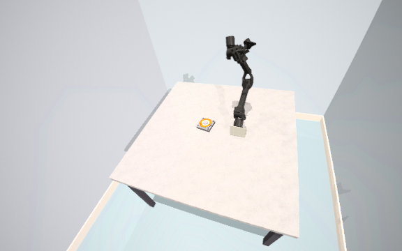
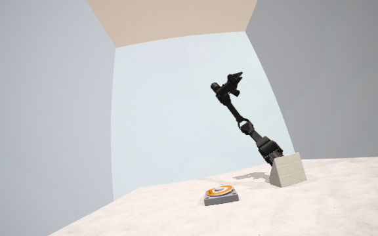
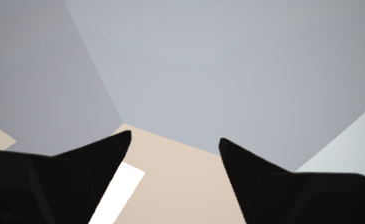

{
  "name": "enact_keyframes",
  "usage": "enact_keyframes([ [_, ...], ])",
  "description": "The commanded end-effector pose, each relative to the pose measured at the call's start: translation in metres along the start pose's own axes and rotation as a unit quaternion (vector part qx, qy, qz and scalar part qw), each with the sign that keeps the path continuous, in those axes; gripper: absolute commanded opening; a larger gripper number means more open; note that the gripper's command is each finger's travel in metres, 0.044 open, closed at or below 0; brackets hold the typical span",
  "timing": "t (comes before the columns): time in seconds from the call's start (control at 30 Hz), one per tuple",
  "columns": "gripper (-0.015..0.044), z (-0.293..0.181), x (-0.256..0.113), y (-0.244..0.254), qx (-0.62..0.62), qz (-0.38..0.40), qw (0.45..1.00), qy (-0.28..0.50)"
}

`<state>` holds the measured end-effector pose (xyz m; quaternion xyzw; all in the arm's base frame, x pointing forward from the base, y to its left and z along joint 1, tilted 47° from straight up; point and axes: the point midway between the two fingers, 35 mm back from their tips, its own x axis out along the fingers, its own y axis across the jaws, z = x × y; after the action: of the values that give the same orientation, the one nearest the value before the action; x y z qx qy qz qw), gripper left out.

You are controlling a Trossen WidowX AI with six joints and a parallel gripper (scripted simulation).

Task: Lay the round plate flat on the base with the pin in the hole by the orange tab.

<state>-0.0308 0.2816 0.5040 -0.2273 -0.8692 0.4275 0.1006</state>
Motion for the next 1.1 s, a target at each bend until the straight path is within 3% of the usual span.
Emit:
enact_keyframes([
  [0.0,0.0374,-0.002,-0.001,0.004,0.012,0.006,1.000,0.004],
  [0.13,0.0269,-0.028,-0.023,0.089,0.252,0.114,0.956,0.100],
  [0.33,0.0111,-0.034,-0.055,0.166,0.453,0.185,0.849,0.200],
  [0.5,0.0000,-0.019,-0.112,0.257,0.652,0.244,0.631,0.342],
  [0.57,0.0000,-0.013,-0.125,0.271,0.674,0.253,0.589,0.368],
  [0.77,0.0000,0.044,-0.209,0.348,0.753,0.278,0.284,0.524],
  [0.83,0.0000,0.053,-0.220,0.356,0.757,0.276,0.237,0.543],
  [0.97,0.0000,0.112,-0.277,0.387,0.724,0.250,-0.025,0.642],
  [1.03,0.0000,0.134,-0.295,0.393,0.694,0.238,-0.109,0.671],
  [1.07,0.0000,0.137,-0.297,0.394,0.689,0.236,-0.120,0.675],
])
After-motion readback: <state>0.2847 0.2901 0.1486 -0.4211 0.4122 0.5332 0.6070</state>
